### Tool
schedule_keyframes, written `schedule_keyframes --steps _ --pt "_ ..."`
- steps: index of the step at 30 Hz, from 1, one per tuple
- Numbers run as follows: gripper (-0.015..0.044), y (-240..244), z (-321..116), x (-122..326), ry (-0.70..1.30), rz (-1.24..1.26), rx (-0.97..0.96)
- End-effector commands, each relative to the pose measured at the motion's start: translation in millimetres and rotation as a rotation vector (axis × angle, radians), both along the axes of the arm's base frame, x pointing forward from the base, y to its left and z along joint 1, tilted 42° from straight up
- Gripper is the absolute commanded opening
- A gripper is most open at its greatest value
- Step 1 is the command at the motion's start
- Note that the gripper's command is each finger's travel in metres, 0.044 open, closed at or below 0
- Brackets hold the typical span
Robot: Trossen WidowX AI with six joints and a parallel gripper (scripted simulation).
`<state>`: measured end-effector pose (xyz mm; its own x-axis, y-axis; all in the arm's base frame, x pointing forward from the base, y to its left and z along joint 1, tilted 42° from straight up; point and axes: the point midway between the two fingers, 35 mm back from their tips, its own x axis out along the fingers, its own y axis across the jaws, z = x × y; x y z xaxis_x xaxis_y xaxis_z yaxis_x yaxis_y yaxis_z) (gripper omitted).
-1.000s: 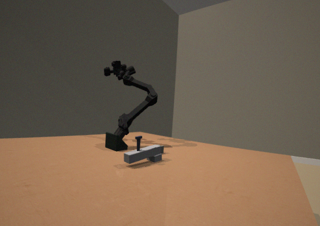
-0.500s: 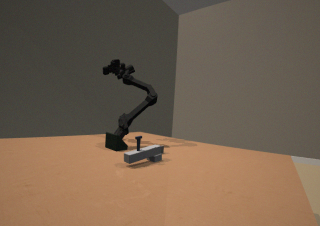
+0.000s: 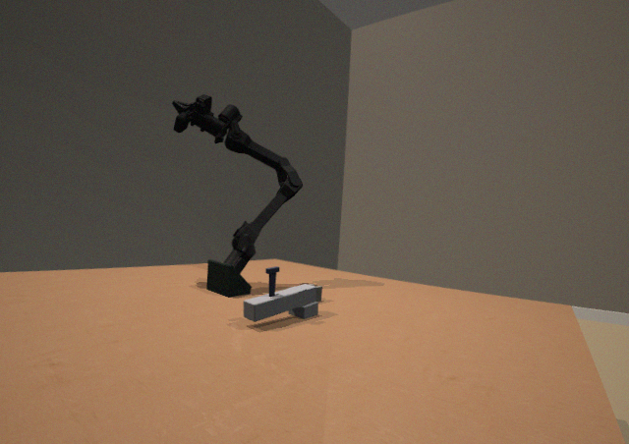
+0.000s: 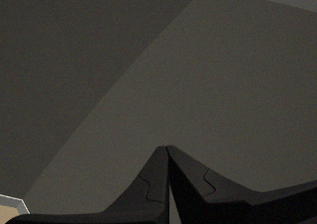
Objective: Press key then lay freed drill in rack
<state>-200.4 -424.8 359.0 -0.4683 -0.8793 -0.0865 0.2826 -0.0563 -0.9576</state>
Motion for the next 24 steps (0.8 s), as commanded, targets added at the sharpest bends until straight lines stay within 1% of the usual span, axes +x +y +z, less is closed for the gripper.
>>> schedule_keyframes --steps 1,6,9,14,19,24 --pt "0.0000 -26 -38 48 -0.068 0.135 0.110" --pt "0.0000 -44 -85 113 -0.133 0.293 0.259" --pt "0.0000 -47 -103 139 -0.158 0.352 0.318" --pt "0.0000 -48 -151 213 -0.244 0.512 0.501" --pt "0.0000 -29 -197 286 -0.317 0.654 0.707" --pt "0.0000 9 -240 353 -0.379 0.771 0.943"
